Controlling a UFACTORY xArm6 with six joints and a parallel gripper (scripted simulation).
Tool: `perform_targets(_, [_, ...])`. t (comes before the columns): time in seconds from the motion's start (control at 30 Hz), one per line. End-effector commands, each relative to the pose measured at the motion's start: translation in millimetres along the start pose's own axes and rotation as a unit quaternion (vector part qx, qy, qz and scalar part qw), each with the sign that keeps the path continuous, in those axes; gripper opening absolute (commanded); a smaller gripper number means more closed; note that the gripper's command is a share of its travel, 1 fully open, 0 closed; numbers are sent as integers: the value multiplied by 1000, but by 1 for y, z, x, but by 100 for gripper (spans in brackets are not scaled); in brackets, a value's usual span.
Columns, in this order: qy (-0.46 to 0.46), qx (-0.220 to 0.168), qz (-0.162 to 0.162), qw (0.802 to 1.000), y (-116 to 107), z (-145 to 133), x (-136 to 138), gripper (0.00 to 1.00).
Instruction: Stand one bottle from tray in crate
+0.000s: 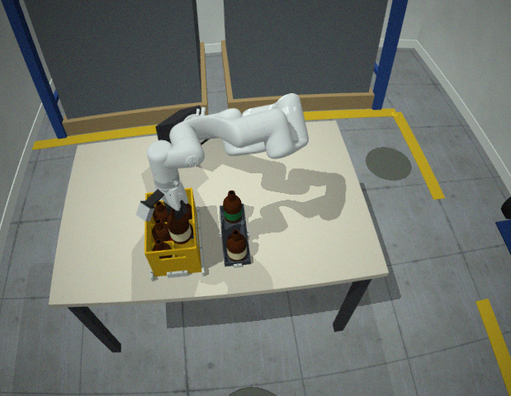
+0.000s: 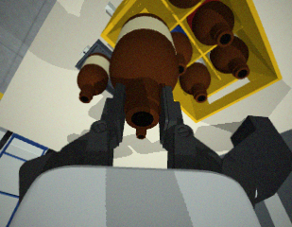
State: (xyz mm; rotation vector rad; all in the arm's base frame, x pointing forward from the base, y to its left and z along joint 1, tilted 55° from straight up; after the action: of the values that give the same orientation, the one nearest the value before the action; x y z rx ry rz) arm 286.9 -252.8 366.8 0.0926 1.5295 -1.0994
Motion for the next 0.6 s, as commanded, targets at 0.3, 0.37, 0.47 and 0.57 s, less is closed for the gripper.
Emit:
perform_targets(0.3, [-1, 1, -1, 1000, 1, 0, 0, 0])
perform_targets(0.37, [-1, 1, -1, 1000, 2, 0, 0, 0])
perform_targets(0.47, [-1, 1, -1, 1000, 4, 1, 0, 0])
perform_targets(0.57, [-1, 1, -1, 1000, 7, 1, 0, 0])
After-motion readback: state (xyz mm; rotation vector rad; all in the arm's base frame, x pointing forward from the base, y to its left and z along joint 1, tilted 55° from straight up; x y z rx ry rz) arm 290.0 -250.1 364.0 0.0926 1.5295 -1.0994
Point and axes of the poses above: the point where the finger pads meet when closed, its own y axis out along the fingers, its own x axis across the jaws, z = x × y, the point moved 7 cm from there along -y, back along the fingers, and after that the axes turned 7 degrees about -y, right-handed, at the moved point
